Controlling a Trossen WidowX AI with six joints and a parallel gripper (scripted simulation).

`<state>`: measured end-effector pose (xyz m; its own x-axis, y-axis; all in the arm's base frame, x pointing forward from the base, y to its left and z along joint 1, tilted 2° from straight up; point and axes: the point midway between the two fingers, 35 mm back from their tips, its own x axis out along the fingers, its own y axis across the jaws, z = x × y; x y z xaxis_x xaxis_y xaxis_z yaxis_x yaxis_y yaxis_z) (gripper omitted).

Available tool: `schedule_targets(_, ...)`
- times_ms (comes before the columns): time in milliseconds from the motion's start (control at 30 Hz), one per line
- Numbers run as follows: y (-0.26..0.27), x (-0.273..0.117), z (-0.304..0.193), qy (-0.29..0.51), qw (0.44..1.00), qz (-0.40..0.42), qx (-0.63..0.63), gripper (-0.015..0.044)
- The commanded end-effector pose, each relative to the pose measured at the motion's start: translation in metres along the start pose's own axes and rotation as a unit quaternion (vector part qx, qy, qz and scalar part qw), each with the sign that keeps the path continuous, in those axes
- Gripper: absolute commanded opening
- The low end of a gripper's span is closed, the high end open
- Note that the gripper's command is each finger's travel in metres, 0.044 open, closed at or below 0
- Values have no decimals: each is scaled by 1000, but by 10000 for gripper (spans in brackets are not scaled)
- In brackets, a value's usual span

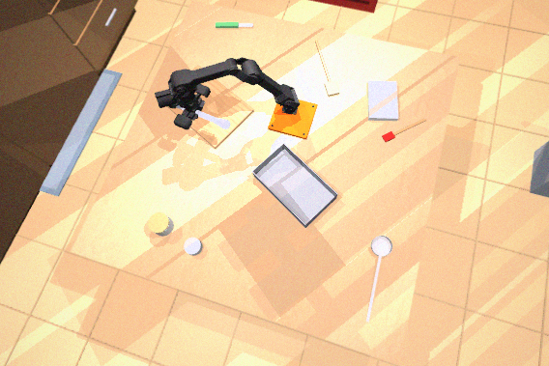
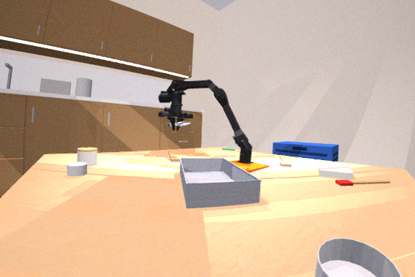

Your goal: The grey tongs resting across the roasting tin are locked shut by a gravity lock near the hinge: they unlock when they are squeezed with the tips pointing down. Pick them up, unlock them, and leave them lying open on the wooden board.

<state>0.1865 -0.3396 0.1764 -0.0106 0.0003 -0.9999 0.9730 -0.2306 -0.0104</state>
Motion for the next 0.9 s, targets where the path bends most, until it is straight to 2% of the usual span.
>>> schedule_targets(0, -23, -2, 19, -5, 999, 0, 31, -150)
schedule_targets(533, -117, -2, 72, -6, 989, -8, 150, -150)
schedule_targets(867, -121, -1, 75, -15, 988, -11, 151, -150)
